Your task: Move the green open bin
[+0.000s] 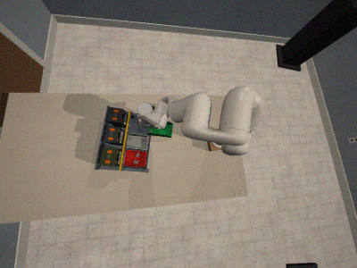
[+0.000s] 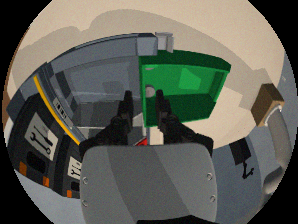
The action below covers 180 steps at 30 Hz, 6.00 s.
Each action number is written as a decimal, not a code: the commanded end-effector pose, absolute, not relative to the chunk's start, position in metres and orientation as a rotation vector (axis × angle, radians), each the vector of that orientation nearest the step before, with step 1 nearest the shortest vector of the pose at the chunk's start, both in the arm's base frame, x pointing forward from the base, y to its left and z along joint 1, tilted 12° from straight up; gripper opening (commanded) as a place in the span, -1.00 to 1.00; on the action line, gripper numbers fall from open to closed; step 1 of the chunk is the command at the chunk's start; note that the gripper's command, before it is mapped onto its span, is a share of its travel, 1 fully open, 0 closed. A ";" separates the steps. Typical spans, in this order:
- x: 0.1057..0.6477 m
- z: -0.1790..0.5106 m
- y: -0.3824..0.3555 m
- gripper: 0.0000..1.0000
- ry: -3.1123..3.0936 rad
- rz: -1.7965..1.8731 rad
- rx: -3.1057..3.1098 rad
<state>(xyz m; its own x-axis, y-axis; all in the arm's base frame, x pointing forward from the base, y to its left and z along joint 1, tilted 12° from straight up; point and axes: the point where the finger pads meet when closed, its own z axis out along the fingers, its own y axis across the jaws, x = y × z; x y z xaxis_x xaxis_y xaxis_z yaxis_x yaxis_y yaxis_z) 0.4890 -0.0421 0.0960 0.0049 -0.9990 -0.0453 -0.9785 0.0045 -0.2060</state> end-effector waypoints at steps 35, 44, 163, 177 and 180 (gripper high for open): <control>0.492 0.085 -0.042 -0.35 2.089 -0.174 -2.090; 0.492 0.085 -0.042 -1.00 2.089 -0.174 -2.090; 0.467 0.085 -0.042 -1.00 2.089 -0.174 -2.090; 0.469 0.077 -0.041 -1.00 2.089 -0.174 -2.090; 0.469 0.077 -0.041 -1.00 2.089 -0.174 -2.090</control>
<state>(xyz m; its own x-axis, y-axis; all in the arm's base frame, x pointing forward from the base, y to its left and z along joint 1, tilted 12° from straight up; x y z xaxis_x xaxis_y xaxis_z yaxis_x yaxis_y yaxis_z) 0.4667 -0.0412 0.0765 0.0049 -0.9990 -0.0455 -0.9789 0.0046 -0.2045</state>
